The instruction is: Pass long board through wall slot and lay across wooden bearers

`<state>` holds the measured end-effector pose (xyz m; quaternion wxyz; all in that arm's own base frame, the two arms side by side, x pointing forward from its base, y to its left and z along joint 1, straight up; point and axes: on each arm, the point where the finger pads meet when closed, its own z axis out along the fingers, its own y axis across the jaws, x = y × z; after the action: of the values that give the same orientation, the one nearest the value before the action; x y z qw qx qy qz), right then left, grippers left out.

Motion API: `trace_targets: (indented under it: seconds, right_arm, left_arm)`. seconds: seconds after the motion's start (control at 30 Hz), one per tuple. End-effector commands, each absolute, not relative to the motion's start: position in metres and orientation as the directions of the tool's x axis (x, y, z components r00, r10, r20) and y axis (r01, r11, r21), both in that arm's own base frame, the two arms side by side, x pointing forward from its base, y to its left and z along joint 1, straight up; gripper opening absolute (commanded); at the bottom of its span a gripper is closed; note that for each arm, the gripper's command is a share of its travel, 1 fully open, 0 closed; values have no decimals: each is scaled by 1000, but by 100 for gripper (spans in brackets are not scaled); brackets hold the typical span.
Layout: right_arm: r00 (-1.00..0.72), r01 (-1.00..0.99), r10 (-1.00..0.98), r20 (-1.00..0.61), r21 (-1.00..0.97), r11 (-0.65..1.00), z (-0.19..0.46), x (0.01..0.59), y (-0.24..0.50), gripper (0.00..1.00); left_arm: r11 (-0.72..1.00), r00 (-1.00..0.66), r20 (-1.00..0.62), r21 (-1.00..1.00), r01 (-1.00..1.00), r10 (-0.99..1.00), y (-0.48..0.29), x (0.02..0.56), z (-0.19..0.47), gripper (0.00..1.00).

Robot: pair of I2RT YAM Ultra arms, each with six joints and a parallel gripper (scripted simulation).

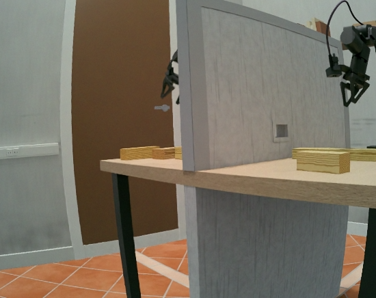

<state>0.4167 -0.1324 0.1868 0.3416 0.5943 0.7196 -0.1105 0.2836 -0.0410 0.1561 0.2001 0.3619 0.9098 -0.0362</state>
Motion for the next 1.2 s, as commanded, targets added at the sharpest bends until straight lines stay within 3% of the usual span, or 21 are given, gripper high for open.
trace_targets:
  seconds: [0.0, 0.17, 0.47, 0.5, 0.7, 0.9, 1.17]
  right_arm:
    - [-83, 870, 763, -641, 326, 369, 212, 426, -134, 100]
    - [-151, 802, 730, -667, 349, 485, 228, 434, -116, 100]
    - [-252, 423, 438, -863, 309, 852, 325, 437, -59, 100]
    - [-278, 404, 425, -861, 297, 866, 301, 436, -66, 100]
    - [-166, 245, 285, -944, 241, 939, 360, 421, -49, 100]
    - [-23, 39, 11, -1000, 10, 999, 402, 394, -14, 100]
    - [83, -32, -40, -996, -43, 999, 434, 375, 9, 100]
  left_arm:
    - [698, -601, -408, 143, 701, 687, -43, 298, 174, 81]
    - [652, -569, -371, 150, 743, 734, -47, 299, 162, 81]
    - [364, -335, -185, 153, 919, 924, -75, 302, 117, 81]
    - [385, -354, -196, 158, 909, 915, -73, 301, 125, 81]
    - [275, -259, -137, 125, 953, 956, -87, 300, 99, 81]
    - [92, -88, -47, 91, 992, 995, -103, 296, 76, 81]
    - [32, -31, -20, 65, 997, 999, -112, 293, 65, 81]
